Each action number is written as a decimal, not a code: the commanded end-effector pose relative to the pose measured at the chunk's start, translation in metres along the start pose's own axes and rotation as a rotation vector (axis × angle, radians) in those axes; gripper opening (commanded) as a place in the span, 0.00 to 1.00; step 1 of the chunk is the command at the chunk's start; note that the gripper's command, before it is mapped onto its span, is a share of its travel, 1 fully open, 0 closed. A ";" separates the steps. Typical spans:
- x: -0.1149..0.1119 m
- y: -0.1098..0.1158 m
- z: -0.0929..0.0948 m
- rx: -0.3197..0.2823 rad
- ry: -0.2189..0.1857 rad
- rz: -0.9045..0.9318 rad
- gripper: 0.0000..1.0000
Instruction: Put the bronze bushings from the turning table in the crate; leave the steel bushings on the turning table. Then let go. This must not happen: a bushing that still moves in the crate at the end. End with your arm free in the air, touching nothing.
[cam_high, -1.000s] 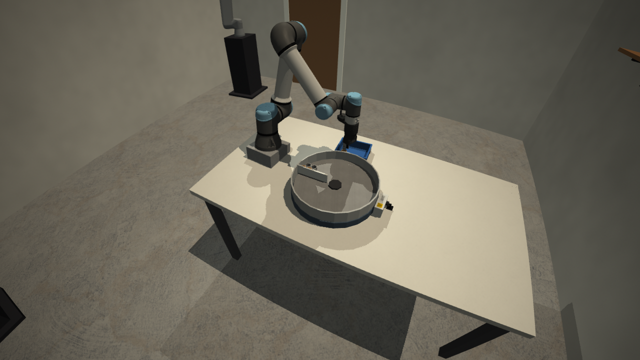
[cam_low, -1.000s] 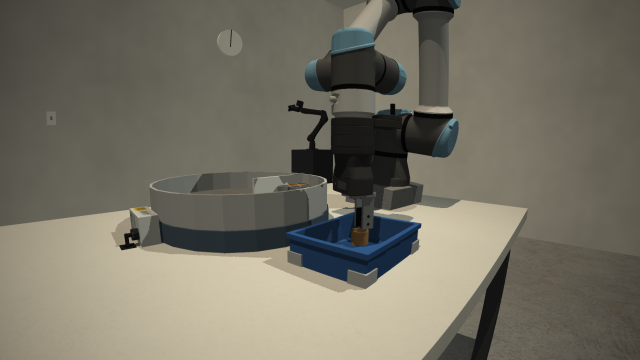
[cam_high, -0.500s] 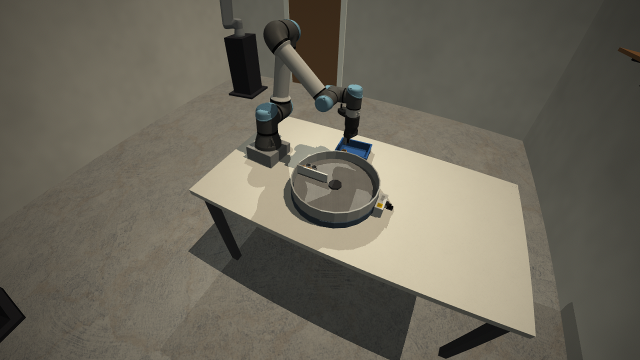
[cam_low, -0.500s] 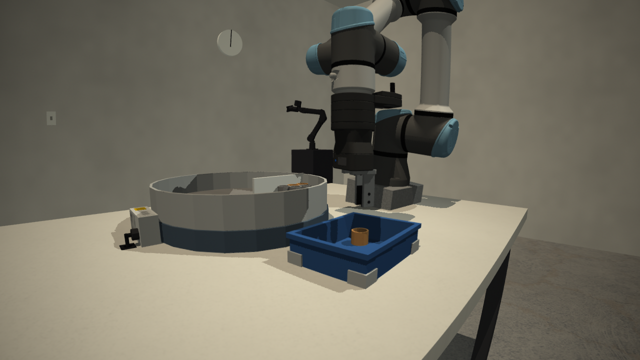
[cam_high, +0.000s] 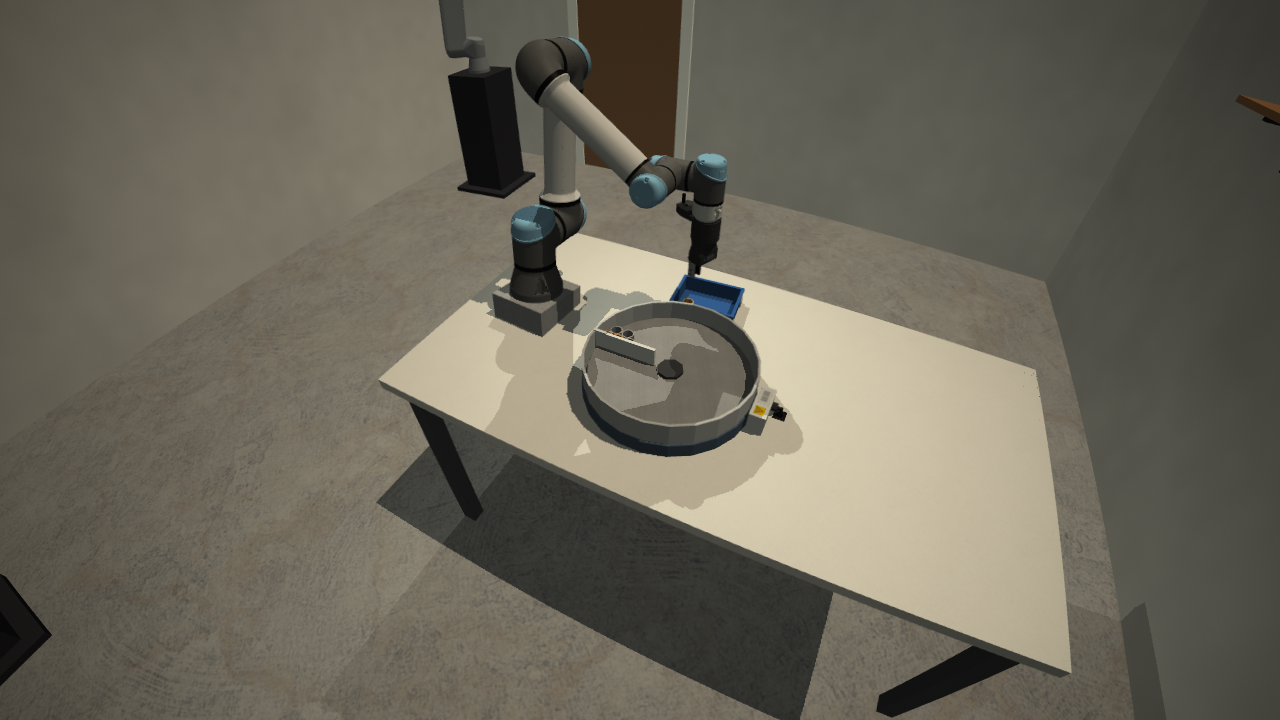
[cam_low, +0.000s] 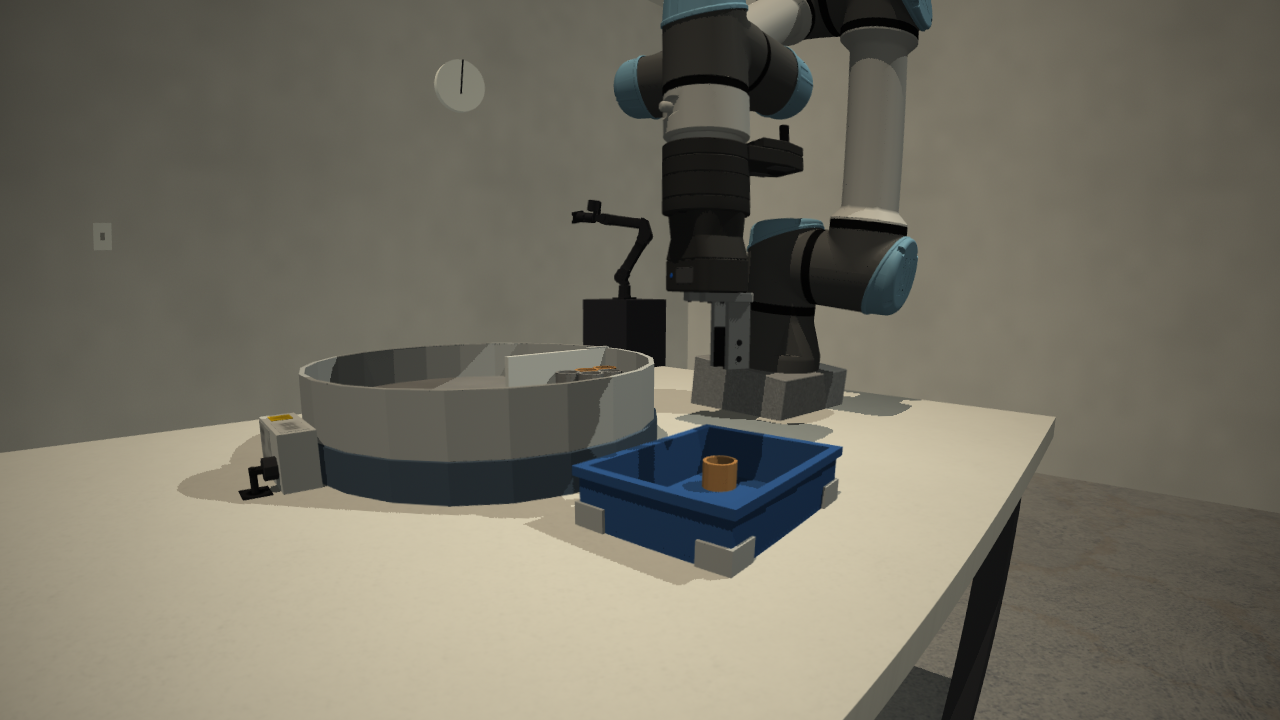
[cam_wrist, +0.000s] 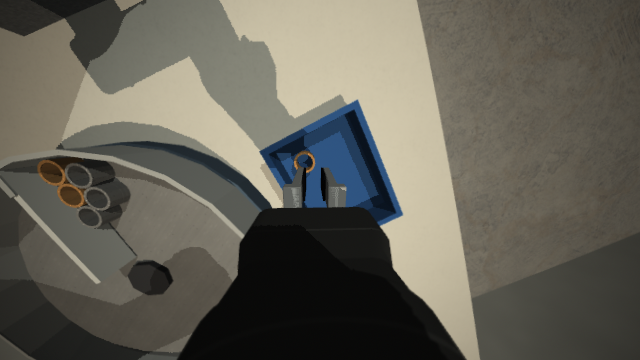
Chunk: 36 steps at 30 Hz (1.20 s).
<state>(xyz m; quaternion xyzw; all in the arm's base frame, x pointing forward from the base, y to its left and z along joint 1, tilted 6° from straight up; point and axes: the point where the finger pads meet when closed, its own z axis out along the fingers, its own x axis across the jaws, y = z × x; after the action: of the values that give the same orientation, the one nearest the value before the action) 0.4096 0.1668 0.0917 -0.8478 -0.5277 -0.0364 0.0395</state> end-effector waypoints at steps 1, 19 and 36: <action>0.000 0.000 -0.002 0.002 -0.001 0.000 0.42; 0.000 0.000 -0.042 0.002 -0.001 0.000 0.42; 0.000 0.000 -0.042 0.001 0.000 0.000 0.42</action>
<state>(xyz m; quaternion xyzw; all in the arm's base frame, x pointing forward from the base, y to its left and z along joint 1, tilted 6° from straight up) 0.4081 0.1622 0.1332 -0.8478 -0.5276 -0.0353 0.0402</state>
